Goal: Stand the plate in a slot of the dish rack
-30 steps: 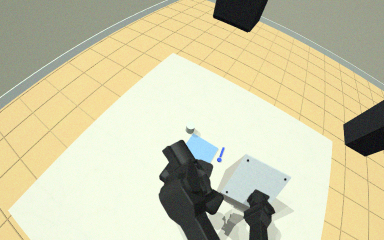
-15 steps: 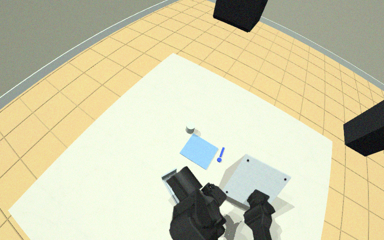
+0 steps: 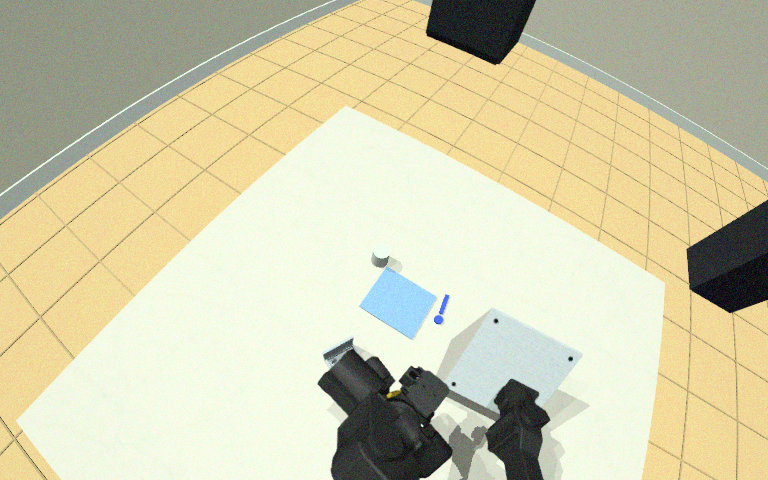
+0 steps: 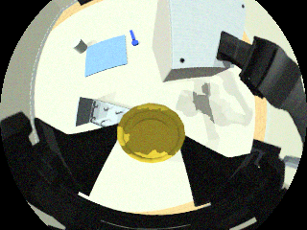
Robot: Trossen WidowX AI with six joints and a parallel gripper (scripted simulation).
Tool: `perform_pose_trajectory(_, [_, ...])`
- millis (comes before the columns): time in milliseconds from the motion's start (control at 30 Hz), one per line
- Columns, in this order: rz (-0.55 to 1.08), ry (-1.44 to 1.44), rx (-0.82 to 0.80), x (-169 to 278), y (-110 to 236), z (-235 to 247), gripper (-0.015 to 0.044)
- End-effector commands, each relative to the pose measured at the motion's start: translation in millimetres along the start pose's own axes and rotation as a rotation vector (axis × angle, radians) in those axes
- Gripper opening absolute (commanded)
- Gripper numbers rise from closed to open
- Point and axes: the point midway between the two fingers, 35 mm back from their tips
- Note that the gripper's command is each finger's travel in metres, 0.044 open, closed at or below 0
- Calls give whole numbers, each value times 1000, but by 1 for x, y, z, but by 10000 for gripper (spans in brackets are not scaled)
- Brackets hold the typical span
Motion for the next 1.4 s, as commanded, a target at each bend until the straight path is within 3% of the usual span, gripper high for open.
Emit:
perform_pose_trajectory(0, [-91, 44, -16, -6, -12, 2, 0])
perform_pose_trajectory(733, [-512, 317, -194, -27, -60, 19, 0])
perform_pose_trajectory(1367, [-764, 564, -455, -22, -84, 34, 0])
Point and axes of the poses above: the point midway between the two fingers, 35 mm back from their tips, its own y axis back along the fingers, its own z axis across the jaws, x = y × z, and after that the axes turned 9 degrees about -y, right-handed
